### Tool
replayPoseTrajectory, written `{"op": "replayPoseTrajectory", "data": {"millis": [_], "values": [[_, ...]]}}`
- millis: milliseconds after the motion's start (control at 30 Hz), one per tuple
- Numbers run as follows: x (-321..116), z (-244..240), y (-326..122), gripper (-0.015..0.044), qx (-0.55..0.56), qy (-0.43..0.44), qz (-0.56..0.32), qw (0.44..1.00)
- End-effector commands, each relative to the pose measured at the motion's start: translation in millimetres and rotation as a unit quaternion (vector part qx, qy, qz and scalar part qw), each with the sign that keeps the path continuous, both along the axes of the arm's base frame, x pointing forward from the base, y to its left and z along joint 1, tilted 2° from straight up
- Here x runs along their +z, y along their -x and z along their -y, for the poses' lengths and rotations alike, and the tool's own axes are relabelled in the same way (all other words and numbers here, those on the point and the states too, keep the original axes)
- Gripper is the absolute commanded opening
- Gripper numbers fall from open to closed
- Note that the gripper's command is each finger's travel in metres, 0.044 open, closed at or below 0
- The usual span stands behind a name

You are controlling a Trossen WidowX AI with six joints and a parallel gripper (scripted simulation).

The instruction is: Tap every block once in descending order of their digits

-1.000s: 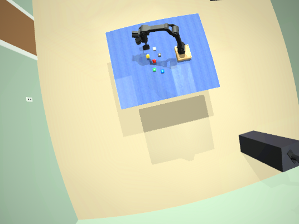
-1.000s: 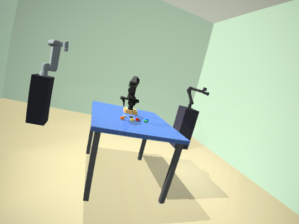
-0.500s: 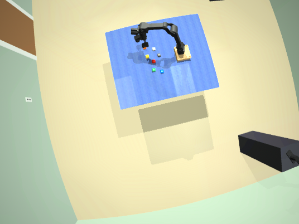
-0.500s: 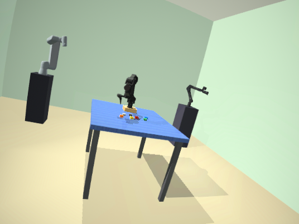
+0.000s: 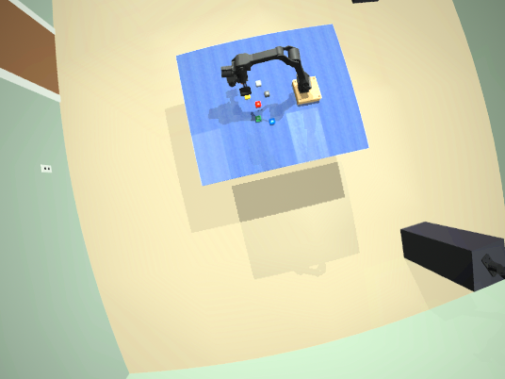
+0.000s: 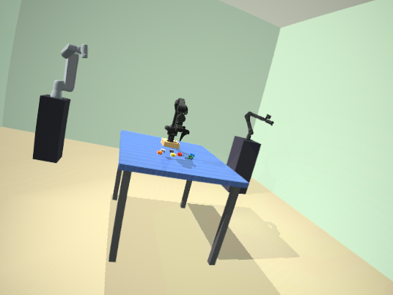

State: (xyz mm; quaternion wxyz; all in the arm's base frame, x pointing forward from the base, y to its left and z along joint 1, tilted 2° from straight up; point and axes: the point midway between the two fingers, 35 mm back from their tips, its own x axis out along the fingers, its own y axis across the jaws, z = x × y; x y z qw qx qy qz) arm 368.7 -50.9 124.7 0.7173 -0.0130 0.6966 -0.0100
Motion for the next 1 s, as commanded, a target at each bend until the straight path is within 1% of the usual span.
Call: {"op": "replayPoseTrajectory", "data": {"millis": [0,200,267,467,533,633,700,933,967], "values": [[-4,-70,9,0.04,0.0,-0.004,-0.004,1.0],[-7,-154,37,0.04,0.0,-0.007,-0.005,1.0],[-8,-175,48,0.04,0.0,-0.007,-0.006,1.0],[-8,-179,50,0.04,0.0,-0.007,-0.006,1.0],[-19,-179,49,0.0348,0.0,-0.007,-0.006,1.0],[-66,-178,47,0.0269,0.0,-0.007,-0.006,1.0],[-87,-177,49,0.0216,0.0,-0.007,-0.006,1.0],[-89,-177,49,0.0032,0.0,-0.007,-0.006,1.0],[-89,-177,49,0.002,0.0,-0.007,-0.006,1.0]]}}
